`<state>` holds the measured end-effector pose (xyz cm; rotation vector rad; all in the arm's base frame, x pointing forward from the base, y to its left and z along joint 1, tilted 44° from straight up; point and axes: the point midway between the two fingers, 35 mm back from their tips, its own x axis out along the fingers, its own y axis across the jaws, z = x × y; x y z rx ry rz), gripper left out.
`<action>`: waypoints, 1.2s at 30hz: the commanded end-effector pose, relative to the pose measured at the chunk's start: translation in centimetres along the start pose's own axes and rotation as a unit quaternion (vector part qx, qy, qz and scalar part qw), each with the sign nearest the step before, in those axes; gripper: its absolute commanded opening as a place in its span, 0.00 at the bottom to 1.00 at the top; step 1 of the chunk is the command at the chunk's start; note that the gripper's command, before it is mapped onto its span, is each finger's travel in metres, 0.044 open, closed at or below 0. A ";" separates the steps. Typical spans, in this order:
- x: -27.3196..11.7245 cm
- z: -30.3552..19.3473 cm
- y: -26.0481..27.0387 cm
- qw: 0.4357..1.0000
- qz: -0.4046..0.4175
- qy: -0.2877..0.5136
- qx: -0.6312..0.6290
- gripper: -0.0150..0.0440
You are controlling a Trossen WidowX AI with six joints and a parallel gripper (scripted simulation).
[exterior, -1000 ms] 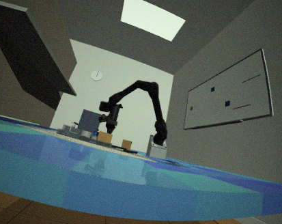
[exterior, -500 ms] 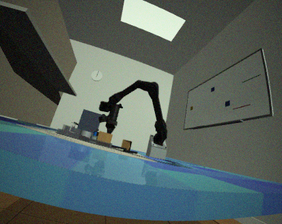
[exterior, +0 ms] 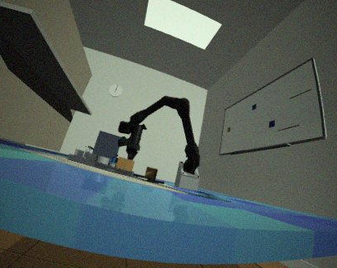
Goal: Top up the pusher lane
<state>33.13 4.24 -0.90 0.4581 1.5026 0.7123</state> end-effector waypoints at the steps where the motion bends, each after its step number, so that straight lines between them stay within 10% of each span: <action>1: -0.1 0.6 0.1 1.000 0.003 -0.011 -0.006 0.25; 36: 0.0 0.9 0.1 1.000 0.003 -0.011 -0.007 0.25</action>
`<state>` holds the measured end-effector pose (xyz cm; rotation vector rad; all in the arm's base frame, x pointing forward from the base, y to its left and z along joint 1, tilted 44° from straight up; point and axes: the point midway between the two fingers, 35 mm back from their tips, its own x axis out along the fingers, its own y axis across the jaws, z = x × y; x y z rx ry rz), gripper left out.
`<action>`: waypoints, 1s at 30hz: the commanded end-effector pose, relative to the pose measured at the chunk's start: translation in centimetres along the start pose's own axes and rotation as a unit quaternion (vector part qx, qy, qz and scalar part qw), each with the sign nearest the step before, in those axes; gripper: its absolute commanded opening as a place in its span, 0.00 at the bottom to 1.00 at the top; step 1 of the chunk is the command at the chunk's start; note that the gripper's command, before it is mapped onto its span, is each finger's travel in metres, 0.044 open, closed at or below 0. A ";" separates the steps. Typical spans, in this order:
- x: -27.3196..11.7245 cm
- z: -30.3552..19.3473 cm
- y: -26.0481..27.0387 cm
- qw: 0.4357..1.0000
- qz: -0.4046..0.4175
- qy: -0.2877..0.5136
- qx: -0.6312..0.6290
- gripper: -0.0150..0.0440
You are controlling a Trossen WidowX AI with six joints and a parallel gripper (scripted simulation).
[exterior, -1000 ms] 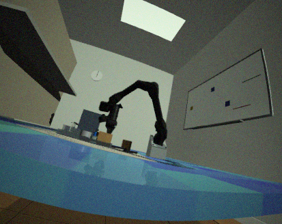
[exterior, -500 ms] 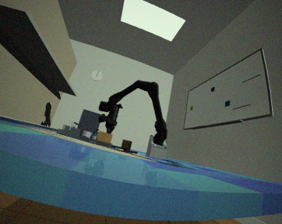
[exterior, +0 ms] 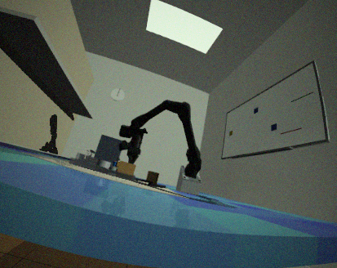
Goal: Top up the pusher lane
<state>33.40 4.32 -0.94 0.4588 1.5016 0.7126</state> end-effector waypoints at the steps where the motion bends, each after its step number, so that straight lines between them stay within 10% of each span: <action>1: -0.1 0.7 0.1 1.000 0.002 -0.011 -0.006 0.25; 30: 0.9 0.7 0.1 1.000 0.003 -0.011 -0.006 0.25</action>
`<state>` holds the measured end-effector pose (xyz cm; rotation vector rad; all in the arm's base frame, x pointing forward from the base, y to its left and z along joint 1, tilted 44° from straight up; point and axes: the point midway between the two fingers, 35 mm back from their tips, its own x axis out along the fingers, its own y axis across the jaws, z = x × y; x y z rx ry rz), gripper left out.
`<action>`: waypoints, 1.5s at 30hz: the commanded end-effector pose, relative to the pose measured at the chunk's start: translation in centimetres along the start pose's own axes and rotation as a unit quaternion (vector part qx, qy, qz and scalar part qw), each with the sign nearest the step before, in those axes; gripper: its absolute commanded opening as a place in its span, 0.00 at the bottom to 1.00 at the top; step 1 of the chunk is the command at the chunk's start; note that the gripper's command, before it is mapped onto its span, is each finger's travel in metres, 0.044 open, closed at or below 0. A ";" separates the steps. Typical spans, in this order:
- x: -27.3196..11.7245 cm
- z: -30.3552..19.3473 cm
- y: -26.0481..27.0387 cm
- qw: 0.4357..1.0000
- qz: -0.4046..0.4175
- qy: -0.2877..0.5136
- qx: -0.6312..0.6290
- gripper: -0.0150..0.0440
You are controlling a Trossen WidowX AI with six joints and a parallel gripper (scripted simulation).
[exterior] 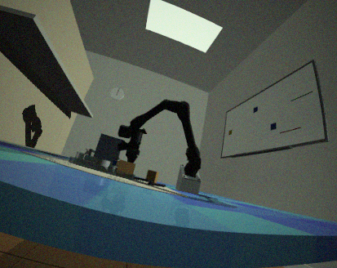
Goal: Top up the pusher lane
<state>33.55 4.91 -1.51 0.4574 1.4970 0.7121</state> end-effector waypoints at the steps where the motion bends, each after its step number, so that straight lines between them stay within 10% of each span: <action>1: 0.1 0.4 0.1 1.000 0.003 -0.009 -0.005 0.25; 45: 1.5 0.2 0.2 1.000 0.004 -0.009 -0.005 0.25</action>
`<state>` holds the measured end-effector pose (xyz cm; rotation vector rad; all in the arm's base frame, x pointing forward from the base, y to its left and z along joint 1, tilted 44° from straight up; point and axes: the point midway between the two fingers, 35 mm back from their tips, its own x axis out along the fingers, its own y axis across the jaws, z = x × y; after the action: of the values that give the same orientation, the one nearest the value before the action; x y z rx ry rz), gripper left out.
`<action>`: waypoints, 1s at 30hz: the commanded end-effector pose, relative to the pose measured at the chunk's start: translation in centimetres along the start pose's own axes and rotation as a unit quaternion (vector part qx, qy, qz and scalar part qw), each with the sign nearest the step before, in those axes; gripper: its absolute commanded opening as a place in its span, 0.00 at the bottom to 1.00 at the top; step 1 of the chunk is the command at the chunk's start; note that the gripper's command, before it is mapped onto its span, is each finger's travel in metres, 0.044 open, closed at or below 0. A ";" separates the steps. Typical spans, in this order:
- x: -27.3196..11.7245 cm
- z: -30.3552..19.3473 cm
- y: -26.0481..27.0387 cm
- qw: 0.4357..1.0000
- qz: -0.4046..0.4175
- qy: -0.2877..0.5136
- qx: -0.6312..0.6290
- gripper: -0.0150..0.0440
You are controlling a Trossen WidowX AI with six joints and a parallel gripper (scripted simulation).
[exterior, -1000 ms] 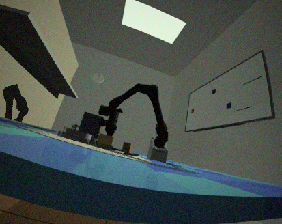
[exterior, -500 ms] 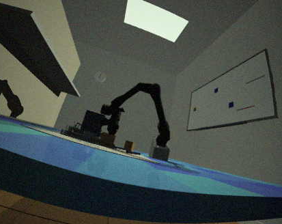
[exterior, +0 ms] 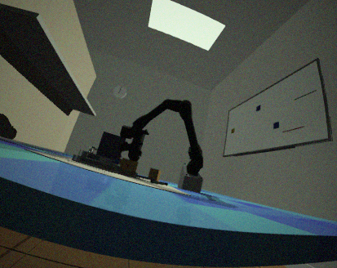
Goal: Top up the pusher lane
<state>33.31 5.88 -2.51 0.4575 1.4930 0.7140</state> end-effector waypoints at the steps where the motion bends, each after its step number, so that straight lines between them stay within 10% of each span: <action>1: 0.1 0.3 0.1 1.000 0.003 -0.007 -0.004 0.25; 30: 0.1 -0.2 0.1 1.000 0.003 -0.007 -0.004 0.25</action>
<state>32.91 5.88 -2.63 0.4611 1.4906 0.7120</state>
